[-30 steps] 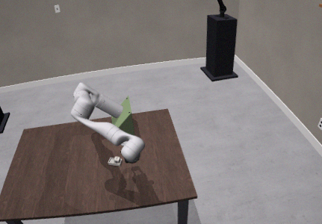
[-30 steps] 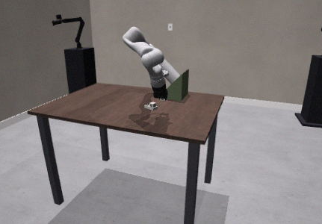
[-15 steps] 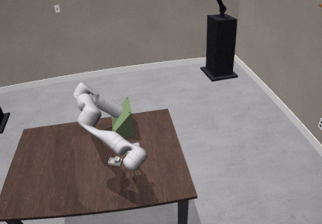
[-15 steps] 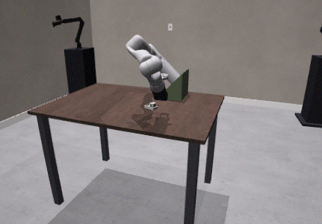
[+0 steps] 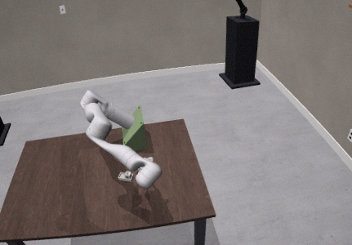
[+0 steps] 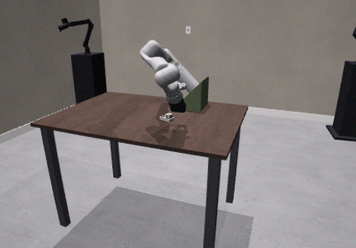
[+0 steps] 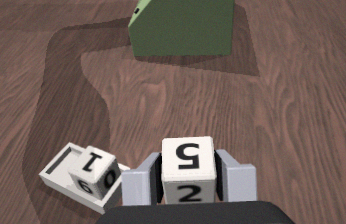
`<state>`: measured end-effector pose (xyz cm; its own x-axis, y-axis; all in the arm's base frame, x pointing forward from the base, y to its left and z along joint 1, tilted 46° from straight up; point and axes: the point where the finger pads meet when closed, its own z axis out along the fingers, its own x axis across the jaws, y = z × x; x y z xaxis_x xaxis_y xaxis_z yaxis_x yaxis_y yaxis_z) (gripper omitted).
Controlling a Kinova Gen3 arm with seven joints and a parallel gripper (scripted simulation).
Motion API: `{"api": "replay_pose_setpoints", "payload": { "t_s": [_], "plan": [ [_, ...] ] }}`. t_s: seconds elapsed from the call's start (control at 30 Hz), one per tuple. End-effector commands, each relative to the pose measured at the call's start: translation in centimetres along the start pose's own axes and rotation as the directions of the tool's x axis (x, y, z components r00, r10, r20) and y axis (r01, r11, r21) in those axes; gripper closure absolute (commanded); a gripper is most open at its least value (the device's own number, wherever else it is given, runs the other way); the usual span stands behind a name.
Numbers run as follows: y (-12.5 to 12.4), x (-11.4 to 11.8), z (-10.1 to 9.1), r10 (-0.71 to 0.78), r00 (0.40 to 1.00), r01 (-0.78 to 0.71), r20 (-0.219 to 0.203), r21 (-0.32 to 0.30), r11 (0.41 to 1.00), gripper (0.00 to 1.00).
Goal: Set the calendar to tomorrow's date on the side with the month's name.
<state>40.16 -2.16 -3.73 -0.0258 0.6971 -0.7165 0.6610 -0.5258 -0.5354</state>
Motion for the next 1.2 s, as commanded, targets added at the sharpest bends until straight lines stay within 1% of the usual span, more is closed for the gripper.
{"api": "replay_pose_setpoints", "payload": {
  "t_s": [0.0,0.7,1.17],
  "plan": [
    [0.0,0.0,-0.1,0.0,1.0,0.0,-0.001,-0.002,1.0,0.43],
    [0.4,0.0,0.3,0.0,1.0,0.0,-0.001,-0.002,1.0,0.43],
    [1.9,0.0,1.8,0.0,1.0,0.0,-0.001,-0.002,1.0,0.43]
  ]
}}
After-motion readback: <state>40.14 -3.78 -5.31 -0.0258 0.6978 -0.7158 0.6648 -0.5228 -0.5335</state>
